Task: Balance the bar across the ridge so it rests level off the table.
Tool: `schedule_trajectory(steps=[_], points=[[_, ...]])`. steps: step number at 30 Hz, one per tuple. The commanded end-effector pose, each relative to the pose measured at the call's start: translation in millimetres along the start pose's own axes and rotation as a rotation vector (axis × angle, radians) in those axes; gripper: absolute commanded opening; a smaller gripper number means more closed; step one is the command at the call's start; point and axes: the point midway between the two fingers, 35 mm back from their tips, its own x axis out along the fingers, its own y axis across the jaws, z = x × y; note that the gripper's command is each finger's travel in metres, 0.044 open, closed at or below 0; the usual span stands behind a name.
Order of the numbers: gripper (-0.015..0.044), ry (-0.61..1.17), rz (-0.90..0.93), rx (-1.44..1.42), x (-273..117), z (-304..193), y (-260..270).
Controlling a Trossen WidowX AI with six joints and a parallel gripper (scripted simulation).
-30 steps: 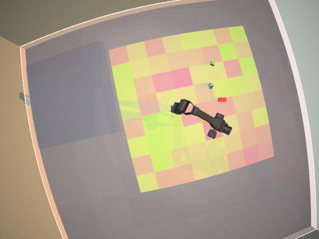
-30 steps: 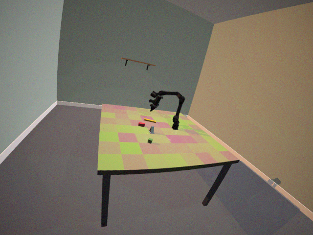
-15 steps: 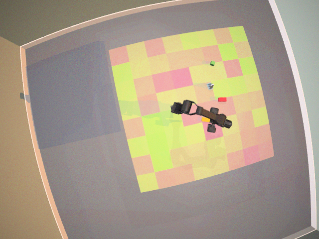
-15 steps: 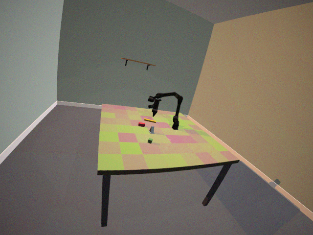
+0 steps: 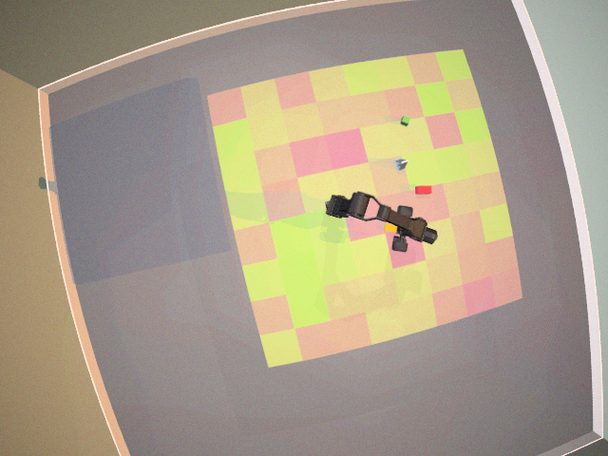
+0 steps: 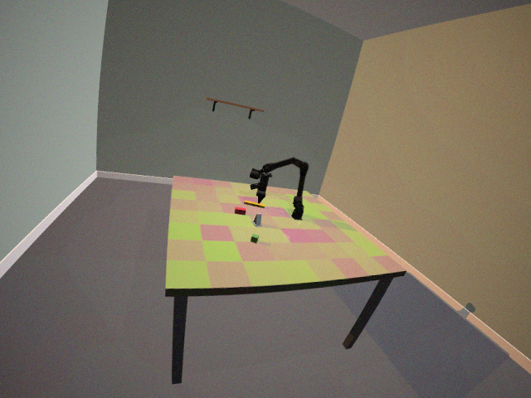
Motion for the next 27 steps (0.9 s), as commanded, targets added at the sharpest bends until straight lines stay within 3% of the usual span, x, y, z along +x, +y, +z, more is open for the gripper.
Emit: schedule_trajectory(steps=[1,27], points=[[0.0315,0.004,-0.004,-0.007,4.4,-0.4,-0.5],[0.0315,0.005,-0.004,-0.007,28.7,-0.7,-0.5]])
